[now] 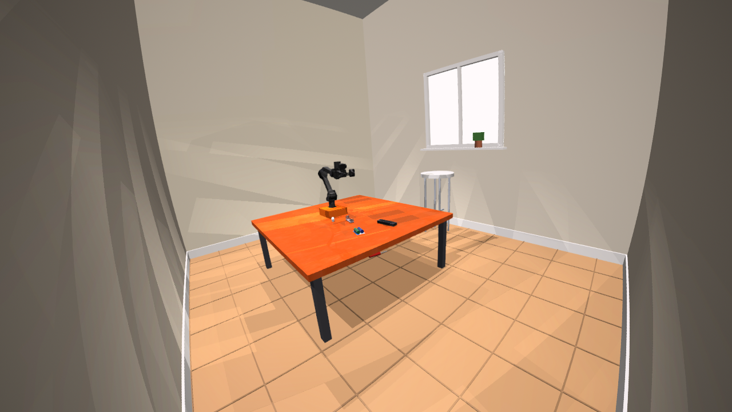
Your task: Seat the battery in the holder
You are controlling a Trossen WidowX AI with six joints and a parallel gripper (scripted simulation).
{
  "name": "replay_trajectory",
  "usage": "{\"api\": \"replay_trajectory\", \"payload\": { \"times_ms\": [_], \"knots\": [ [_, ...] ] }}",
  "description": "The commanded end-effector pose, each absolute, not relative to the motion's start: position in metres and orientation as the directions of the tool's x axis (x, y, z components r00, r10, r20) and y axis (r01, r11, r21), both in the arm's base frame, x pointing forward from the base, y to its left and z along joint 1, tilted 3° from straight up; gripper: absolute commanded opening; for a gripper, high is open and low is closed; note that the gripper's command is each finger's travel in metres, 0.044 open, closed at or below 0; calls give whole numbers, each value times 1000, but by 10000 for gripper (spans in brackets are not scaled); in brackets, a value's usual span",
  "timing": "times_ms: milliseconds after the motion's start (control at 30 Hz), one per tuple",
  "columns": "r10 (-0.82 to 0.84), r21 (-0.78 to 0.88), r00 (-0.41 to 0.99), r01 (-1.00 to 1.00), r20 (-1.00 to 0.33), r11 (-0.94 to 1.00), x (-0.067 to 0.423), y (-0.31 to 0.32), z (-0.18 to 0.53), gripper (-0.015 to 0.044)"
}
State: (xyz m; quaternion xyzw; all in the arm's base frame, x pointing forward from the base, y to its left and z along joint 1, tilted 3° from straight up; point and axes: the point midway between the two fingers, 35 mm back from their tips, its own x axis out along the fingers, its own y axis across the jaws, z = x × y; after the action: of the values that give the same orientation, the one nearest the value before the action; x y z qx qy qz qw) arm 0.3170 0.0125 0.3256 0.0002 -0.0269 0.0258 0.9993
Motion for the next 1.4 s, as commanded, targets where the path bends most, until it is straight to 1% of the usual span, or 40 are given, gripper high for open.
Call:
{"api": "replay_trajectory", "payload": {
  "times_ms": [0,33,133,167,233,300,400,500,567,600,633,967,1367],
  "knots": [
    [47,-1,998,-47,37,999,319,11,322,374],
    [31,-1,999,-31,-16,1000,324,6,309,347],
    [-54,0,947,57,-316,998,339,-25,237,269],
    [-70,1,923,76,-377,997,339,-31,222,244],
    [-102,2,850,121,-517,993,336,-47,186,244],
    [-126,5,737,172,-664,985,325,-63,146,244],
    [-125,11,516,251,-848,968,296,-83,92,244],
    [-75,18,271,327,-959,945,257,-95,51,244],
    [-16,25,103,377,-995,926,228,-98,30,244],
    [13,27,39,397,-999,917,216,-98,24,244],
    [27,29,9,406,-1000,913,211,-98,22,244],
    [30,29,3,408,-1000,912,210,-98,20,244],
    [30,29,3,408,-1000,912,211,-98,1,244]
  ]
}}
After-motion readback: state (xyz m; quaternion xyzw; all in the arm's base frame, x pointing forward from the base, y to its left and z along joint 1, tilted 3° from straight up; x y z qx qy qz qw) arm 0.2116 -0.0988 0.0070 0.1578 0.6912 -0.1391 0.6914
